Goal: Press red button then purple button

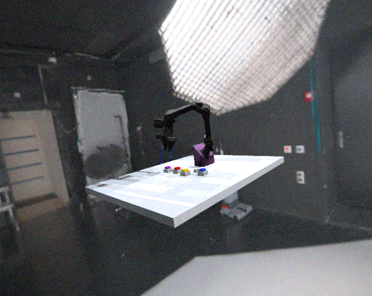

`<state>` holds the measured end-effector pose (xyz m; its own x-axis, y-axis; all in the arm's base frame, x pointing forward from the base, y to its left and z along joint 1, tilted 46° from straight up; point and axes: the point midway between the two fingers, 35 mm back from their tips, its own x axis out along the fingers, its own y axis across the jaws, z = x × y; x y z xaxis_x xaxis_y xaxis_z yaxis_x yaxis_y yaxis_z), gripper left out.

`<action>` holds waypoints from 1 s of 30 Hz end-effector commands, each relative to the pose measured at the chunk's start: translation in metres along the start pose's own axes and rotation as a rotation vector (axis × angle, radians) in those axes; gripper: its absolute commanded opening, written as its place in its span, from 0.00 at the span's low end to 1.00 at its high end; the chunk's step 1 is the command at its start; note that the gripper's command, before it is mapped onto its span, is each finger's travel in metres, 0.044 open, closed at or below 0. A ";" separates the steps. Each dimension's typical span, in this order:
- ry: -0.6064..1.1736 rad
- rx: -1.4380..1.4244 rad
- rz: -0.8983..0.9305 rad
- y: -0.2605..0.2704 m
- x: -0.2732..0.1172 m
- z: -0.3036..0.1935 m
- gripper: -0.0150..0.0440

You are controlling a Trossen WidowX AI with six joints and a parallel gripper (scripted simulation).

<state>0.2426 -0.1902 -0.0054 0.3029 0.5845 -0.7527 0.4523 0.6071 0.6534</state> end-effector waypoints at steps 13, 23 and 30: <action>0.206 -0.351 0.066 0.046 0.028 -0.039 0.89; 0.206 -0.352 0.068 0.048 0.086 -0.052 0.44; 0.206 -0.352 0.068 0.048 0.086 -0.052 0.29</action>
<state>0.2469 -0.0858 -0.0334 0.1328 0.6989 -0.7028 0.1066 0.6949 0.7112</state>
